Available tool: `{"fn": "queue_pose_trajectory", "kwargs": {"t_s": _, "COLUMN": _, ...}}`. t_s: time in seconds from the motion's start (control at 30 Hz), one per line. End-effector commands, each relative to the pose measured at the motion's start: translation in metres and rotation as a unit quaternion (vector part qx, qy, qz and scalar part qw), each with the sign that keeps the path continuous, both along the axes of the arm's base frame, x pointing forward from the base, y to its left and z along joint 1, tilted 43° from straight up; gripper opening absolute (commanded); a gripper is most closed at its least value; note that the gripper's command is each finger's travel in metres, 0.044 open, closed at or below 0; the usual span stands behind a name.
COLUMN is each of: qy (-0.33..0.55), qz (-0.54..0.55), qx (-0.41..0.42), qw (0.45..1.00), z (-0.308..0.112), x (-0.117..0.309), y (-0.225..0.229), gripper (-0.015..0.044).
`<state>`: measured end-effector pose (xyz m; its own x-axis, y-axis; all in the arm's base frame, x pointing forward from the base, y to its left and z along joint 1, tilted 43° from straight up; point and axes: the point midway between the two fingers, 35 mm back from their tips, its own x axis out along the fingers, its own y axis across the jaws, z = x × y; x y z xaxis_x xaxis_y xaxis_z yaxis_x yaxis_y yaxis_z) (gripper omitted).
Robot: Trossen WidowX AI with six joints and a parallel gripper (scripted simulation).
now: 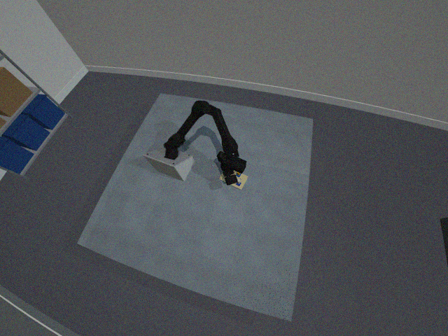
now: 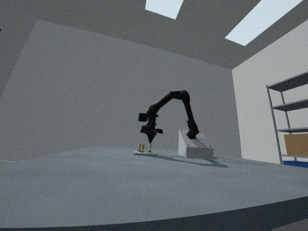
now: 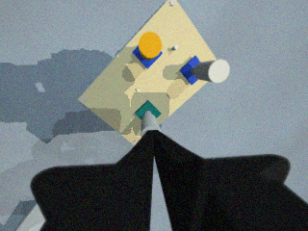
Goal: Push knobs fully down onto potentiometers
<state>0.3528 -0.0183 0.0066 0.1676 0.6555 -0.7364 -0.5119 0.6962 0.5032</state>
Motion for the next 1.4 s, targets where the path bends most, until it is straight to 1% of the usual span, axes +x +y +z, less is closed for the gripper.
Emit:
{"fn": "queue_pose_trajectory", "kwargs": {"t_s": 0.0, "qy": 0.002, "qz": -0.001, "qx": 0.002, "qw": 1.000, "z": 0.000, "x": -0.001, "y": 0.001, "gripper": 0.0000}}
{"fn": "queue_pose_trajectory", "kwargs": {"t_s": 1.37, "qy": 0.002, "qz": 0.000, "qx": 0.002, "qw": 1.000, "z": -0.013, "x": 0.002, "y": 0.013, "gripper": 0.0000}}
